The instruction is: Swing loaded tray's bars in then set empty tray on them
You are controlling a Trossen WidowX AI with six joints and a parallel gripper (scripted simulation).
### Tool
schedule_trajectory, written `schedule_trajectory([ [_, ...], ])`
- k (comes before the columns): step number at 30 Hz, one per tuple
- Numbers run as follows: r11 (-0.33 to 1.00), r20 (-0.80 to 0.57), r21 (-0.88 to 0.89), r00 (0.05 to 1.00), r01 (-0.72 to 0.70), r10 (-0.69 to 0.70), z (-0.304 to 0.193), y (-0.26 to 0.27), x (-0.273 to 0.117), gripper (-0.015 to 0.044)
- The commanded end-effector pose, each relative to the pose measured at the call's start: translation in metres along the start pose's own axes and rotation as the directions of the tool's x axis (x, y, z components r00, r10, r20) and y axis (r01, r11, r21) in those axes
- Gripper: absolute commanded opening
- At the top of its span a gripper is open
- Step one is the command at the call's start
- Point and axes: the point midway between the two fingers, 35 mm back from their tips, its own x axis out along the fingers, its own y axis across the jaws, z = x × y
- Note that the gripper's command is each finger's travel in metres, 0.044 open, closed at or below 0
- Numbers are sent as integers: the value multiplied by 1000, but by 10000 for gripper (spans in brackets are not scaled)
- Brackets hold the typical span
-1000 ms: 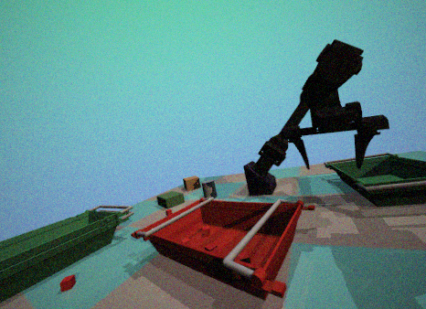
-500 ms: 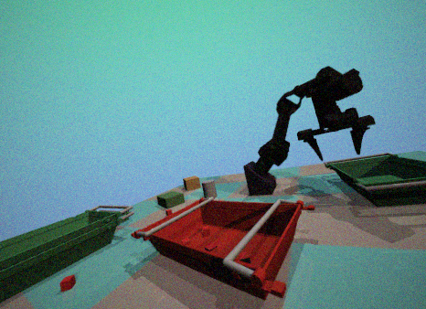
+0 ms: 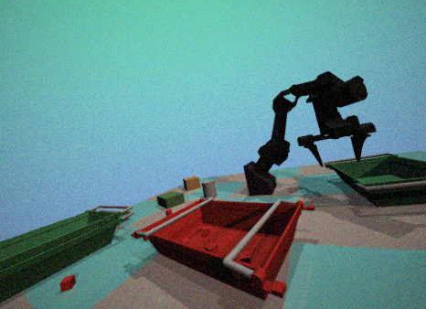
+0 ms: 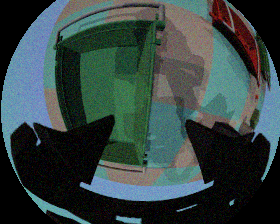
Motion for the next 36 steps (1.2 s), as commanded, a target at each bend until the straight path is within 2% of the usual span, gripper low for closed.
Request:
schedule_trajectory([
  [1,1000,-8,8,1000,13,-13,1,-4,9,440],
  [36,1000,-5,10,1000,1,-1,-6,3,72,440],
])
